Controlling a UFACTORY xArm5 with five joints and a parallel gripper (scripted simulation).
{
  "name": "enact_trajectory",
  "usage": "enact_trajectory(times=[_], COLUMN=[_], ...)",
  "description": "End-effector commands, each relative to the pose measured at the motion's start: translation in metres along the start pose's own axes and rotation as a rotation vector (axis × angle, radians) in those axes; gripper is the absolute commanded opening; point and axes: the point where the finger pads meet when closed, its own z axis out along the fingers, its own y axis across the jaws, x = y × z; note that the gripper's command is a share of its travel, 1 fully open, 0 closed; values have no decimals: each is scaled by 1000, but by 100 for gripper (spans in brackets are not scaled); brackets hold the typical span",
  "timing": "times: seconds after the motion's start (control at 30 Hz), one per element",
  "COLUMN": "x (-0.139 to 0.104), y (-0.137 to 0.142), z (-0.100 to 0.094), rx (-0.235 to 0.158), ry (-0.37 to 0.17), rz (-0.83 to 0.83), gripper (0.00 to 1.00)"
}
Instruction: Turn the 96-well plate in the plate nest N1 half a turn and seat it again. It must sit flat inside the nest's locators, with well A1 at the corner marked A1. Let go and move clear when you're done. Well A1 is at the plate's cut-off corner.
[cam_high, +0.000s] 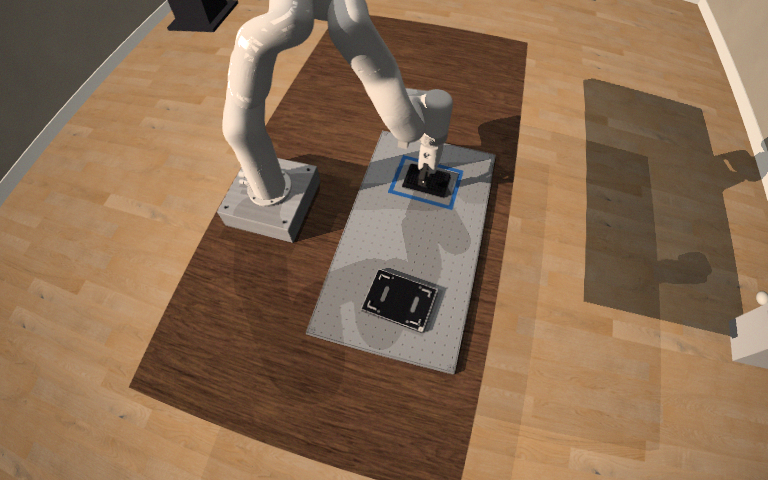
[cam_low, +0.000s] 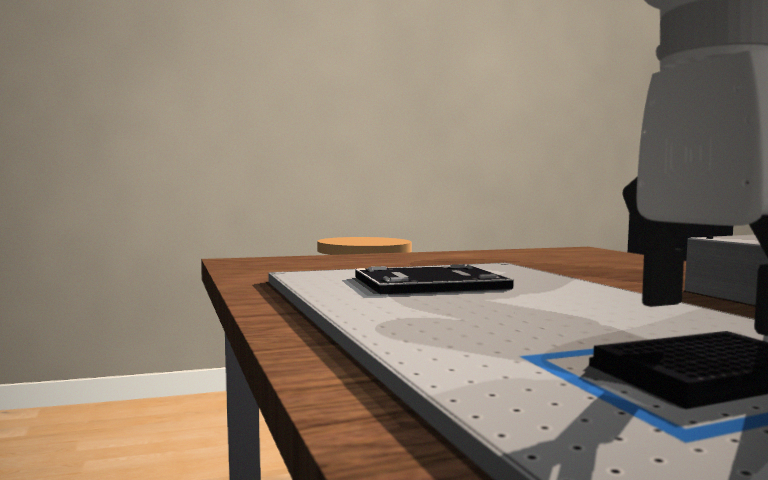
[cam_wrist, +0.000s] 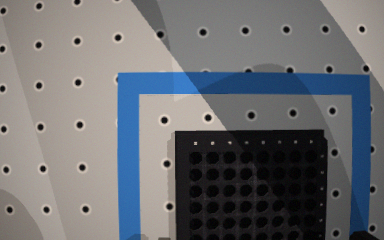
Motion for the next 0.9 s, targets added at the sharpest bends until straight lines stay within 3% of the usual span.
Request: enact_trajectory(times=[0.0, 0.87], x=[-1, -1], y=[1, 0], z=[8, 13], rx=[13, 13], ry=[-10, -10], rz=[0, 0], gripper=[100, 100])
